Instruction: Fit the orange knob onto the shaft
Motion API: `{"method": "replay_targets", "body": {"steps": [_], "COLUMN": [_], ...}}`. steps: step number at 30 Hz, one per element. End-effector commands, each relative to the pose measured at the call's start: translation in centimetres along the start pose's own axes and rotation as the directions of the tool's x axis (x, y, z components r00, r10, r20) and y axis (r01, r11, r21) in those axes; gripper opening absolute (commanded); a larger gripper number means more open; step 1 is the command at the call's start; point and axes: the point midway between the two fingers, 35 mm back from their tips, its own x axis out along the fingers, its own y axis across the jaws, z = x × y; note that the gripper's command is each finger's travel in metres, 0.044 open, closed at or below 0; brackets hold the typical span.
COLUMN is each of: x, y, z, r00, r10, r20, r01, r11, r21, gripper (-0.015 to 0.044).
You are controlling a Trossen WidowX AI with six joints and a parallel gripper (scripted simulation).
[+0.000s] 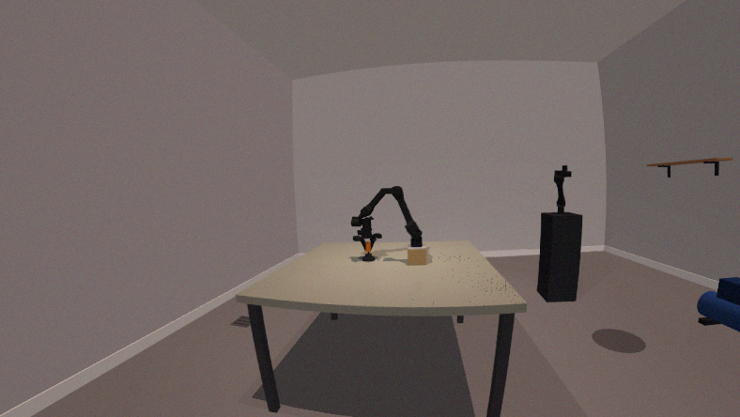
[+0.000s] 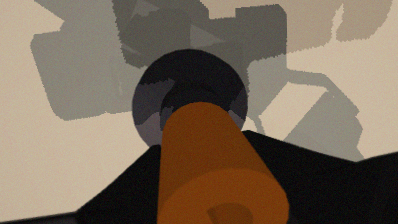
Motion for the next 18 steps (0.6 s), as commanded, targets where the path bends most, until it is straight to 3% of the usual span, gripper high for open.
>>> {"method": "replay_targets", "body": {"steps": [1, 4, 18], "x": [-0.36, -0.34, 0.13], "y": [0.25, 0.32, 0.09], "z": [0.18, 0.25, 0.06], "r00": [1.000, 1.000, 1.000], "r10": [0.006, 0.006, 0.005], "r20": [0.004, 0.004, 0.004], "r01": [-0.006, -0.006, -0.006], "r11": [0.996, 0.984, 0.984], "r21": [0.094, 0.178, 0.178], "gripper": [0.0000, 0.0000, 0.0000]}}
